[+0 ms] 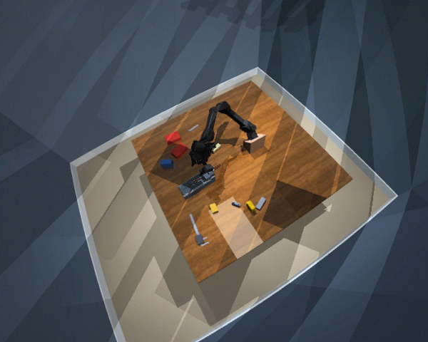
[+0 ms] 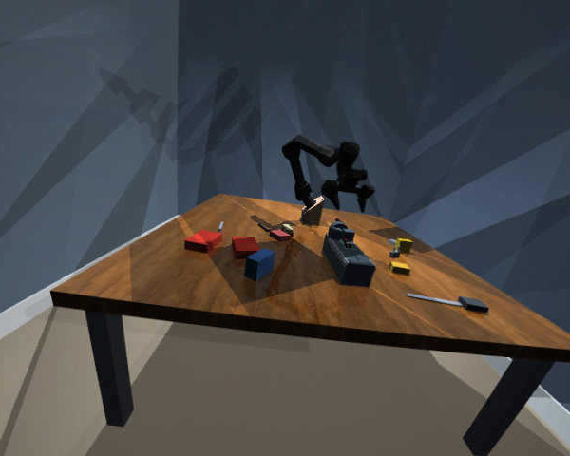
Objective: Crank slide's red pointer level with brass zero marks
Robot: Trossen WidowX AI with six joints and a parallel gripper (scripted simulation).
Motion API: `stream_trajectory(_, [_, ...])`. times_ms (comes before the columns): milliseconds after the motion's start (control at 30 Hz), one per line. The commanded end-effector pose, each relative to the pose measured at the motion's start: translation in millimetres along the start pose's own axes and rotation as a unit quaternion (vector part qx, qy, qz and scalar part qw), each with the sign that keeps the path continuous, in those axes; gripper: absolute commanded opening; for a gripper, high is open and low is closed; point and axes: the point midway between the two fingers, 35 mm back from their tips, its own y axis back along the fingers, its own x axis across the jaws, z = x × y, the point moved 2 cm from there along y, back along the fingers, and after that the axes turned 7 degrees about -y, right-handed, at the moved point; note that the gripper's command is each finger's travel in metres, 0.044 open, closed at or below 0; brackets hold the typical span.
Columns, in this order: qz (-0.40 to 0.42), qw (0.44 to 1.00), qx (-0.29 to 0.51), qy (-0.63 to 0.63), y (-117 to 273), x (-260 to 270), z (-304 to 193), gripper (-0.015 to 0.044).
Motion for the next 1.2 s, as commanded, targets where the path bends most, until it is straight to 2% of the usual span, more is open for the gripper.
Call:
stream_trajectory(0, [-0.006,1.0,0.002,-0.006,9,1,-6,0.044])
stream_trajectory(767, [-0.035,0.998,-0.031,-0.035,83,28,-99,0.044])
stream_trajectory(1167, [-0.036,0.998,-0.031,-0.035,54,24,-125,0.044])
